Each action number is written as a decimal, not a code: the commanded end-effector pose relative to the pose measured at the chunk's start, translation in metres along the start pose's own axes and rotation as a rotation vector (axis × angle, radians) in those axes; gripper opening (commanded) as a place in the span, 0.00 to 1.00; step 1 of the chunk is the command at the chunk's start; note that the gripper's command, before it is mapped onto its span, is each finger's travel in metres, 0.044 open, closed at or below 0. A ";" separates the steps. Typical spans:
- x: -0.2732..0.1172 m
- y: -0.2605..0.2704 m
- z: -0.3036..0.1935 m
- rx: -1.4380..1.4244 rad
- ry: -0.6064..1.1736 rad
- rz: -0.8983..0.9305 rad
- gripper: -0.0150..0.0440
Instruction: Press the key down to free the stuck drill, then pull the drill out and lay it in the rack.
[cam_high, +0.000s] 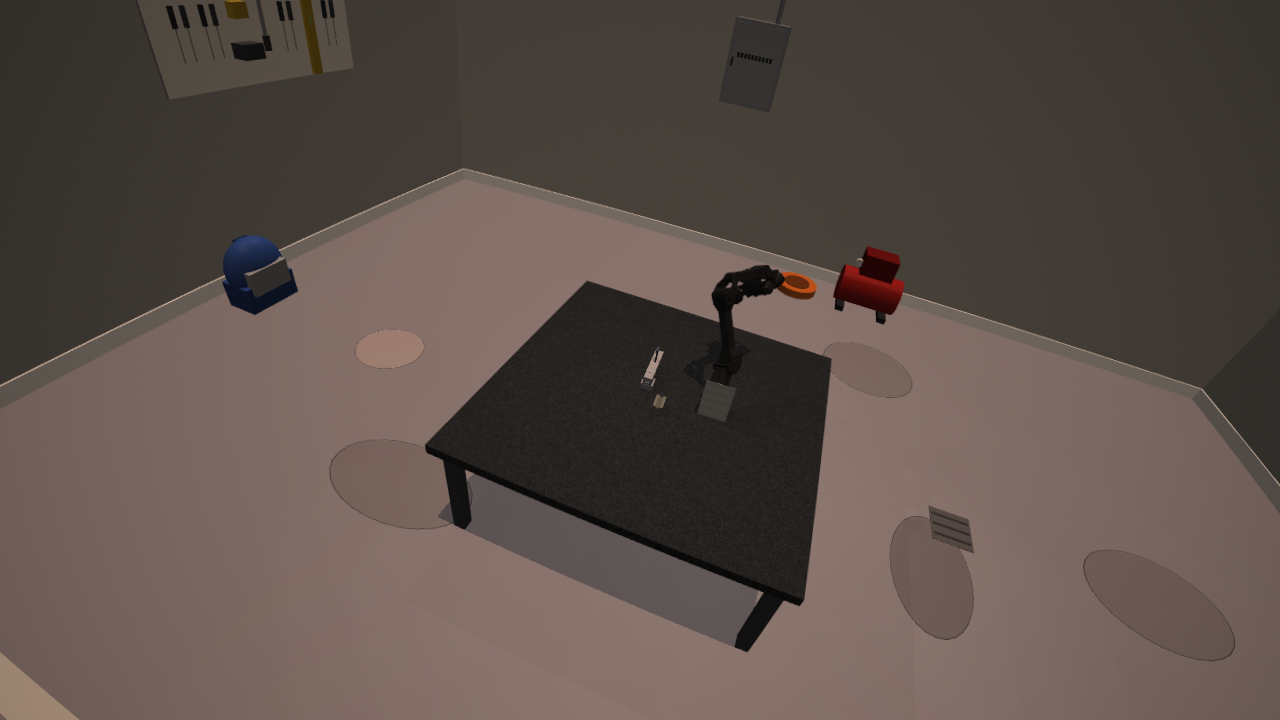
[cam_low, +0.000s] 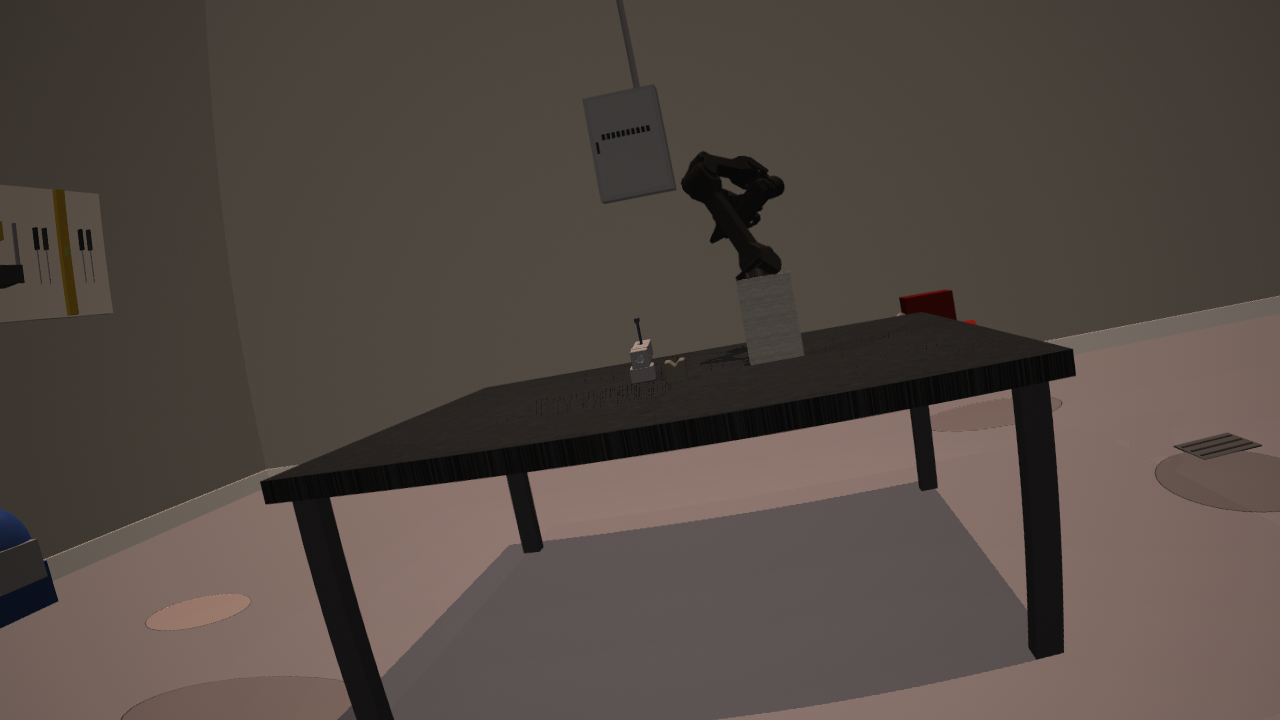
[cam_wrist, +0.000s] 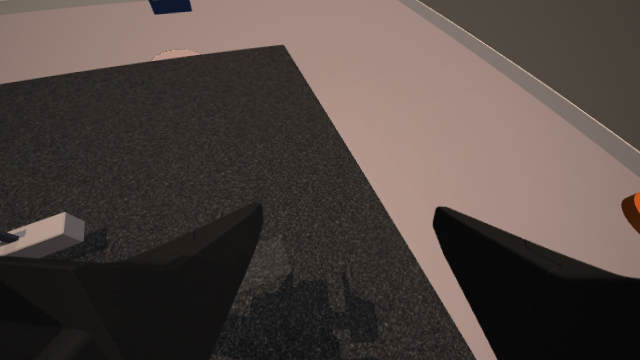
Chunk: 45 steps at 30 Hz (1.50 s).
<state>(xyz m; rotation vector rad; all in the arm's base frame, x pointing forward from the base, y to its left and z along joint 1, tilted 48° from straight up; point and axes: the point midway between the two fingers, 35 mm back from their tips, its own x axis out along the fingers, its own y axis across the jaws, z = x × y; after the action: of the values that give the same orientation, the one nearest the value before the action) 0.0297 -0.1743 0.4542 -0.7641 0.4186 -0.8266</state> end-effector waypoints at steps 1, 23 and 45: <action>0.000 0.000 0.000 0.000 0.000 0.000 0.89; 0.082 0.082 -0.074 0.553 0.294 0.500 0.25; 0.128 0.305 -0.087 0.258 1.123 0.824 0.25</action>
<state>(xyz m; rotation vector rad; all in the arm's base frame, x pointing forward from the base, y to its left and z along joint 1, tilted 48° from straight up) 0.1949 -0.1956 0.1815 0.2951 1.3552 -0.3883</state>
